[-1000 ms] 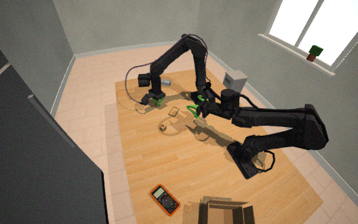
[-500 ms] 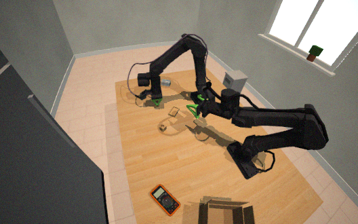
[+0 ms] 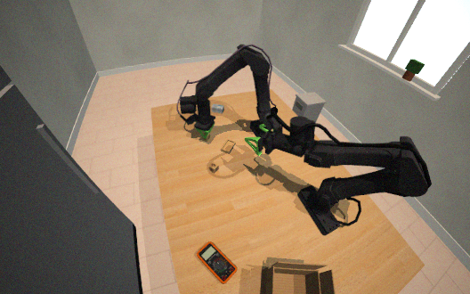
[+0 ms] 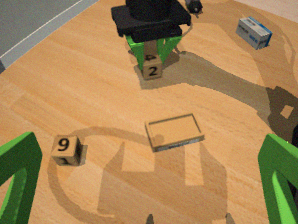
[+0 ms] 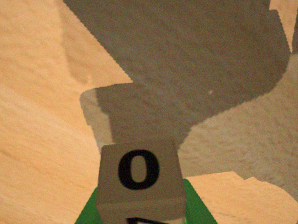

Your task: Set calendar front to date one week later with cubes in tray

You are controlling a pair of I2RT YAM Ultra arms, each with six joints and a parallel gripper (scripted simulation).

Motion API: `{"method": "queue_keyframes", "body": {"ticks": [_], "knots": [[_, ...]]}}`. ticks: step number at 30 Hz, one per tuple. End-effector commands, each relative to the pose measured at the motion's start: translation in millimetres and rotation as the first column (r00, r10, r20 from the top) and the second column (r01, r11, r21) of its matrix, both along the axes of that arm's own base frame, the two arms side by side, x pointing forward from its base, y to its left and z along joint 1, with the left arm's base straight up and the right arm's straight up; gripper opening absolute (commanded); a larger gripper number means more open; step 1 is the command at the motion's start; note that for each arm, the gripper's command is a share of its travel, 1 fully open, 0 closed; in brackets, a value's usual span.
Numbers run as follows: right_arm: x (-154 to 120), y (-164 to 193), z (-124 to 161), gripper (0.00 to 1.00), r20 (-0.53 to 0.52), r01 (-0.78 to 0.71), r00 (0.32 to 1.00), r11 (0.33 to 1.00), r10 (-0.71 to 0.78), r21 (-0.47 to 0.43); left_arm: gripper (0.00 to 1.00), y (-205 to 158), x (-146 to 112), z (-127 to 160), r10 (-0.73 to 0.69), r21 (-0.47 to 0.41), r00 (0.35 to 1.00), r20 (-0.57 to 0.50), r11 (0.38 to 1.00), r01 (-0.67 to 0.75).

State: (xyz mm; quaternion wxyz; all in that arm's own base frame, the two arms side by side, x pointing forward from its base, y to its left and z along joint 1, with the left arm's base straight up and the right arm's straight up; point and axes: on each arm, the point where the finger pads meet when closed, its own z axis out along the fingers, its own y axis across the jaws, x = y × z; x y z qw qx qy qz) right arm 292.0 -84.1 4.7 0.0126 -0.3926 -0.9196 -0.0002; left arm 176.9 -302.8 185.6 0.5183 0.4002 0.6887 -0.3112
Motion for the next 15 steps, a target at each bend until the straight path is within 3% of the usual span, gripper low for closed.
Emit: {"method": "queue_keyframes", "body": {"ticks": [1, 11, 15], "knots": [[7.4, -4.3, 5.1, 0.27, 0.011, 0.245, 0.970, 0.970, -0.245, -0.001, 1.00, -2.4, 0.5, 6.8, -0.001, -0.021, 1.000, 0.013, 1.000, 0.001], [10.0, -5.9, 5.1, 0.27, 0.019, 0.607, 0.794, 0.794, -0.607, 0.001, 1.00, -2.4, 0.5, 6.8, -0.001, -0.021, 1.000, 0.013, 1.000, 0.001], [6.6, -3.5, 2.9, 0.27, 0.008, 0.659, 0.752, 0.752, -0.659, -0.002, 1.00, -2.4, 0.5, 6.8, -0.001, -0.021, 1.000, 0.013, 1.000, 0.001]]}}
